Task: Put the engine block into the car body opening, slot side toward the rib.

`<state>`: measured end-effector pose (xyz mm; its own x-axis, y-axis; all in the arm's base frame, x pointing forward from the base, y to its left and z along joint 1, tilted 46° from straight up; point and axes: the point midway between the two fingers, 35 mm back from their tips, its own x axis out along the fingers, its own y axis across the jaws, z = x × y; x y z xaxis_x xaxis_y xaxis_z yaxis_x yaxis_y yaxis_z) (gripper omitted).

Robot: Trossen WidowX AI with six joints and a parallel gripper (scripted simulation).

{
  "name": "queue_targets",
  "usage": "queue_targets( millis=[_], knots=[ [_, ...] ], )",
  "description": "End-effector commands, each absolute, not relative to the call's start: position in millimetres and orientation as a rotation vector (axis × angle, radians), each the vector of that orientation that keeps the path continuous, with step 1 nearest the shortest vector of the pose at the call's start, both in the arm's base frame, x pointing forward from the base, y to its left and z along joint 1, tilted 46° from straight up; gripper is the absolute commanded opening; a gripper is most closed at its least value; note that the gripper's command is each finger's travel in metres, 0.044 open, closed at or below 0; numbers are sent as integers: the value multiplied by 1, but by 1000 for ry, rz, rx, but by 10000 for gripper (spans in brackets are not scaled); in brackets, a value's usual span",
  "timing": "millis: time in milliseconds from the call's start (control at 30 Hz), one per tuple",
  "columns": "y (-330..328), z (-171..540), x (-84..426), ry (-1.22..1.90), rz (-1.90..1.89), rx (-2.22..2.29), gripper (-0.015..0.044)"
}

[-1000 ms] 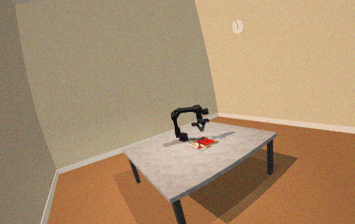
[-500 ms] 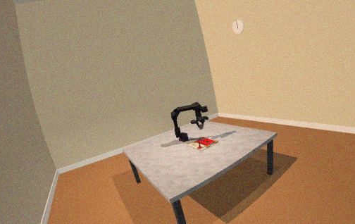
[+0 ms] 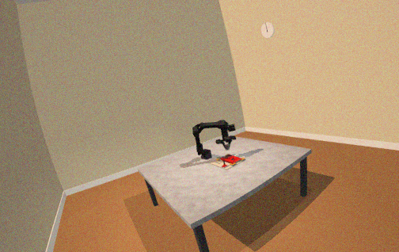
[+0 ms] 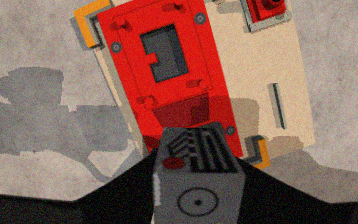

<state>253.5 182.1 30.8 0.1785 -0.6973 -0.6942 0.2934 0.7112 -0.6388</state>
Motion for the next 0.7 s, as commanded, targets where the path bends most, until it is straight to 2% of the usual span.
queue_targets(
  millis=[0,200,667],
  knots=[
    [183,32,252,1176,-720,-408,0],
    [183,30,249,1076,-692,-444,0],
    [180,19,236,634,-554,-575,0]
  ],
)
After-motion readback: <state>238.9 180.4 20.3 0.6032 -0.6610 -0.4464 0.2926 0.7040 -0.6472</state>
